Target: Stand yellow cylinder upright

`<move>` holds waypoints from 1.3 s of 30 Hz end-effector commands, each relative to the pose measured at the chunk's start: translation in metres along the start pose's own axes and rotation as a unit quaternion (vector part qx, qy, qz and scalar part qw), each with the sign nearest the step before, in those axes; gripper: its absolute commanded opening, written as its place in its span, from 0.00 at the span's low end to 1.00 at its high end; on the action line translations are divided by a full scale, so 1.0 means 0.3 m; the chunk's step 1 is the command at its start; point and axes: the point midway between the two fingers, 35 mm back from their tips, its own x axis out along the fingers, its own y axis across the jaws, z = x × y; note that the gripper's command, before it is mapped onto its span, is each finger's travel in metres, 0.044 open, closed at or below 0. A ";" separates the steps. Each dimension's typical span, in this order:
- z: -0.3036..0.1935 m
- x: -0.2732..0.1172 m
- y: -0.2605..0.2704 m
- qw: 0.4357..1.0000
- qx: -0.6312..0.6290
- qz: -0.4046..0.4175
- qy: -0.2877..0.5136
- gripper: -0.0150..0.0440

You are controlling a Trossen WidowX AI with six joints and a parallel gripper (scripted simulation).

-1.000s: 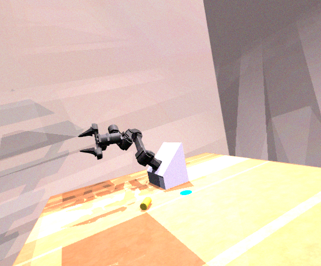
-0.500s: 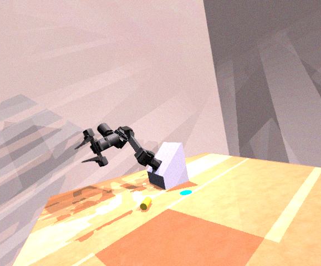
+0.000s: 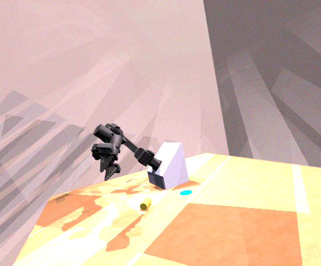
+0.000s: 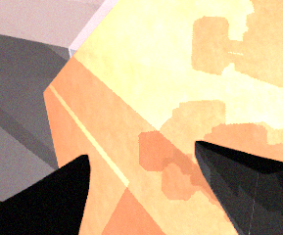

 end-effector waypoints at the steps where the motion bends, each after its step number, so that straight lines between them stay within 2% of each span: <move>1: -0.125 0.030 -0.029 0.989 -0.112 -0.060 0.074 0.78; 9: -0.308 0.012 -0.110 0.912 -0.320 -0.151 0.209 0.78; 16: -0.394 -0.050 -0.181 0.787 -0.492 -0.213 0.307 0.78; 20: -0.407 -0.079 -0.201 0.728 -0.551 -0.232 0.337 0.78; 29: -0.414 -0.070 -0.214 0.721 -0.556 -0.235 0.341 0.78; 39: -0.487 0.151 -0.453 0.721 -0.557 -0.235 0.338 0.78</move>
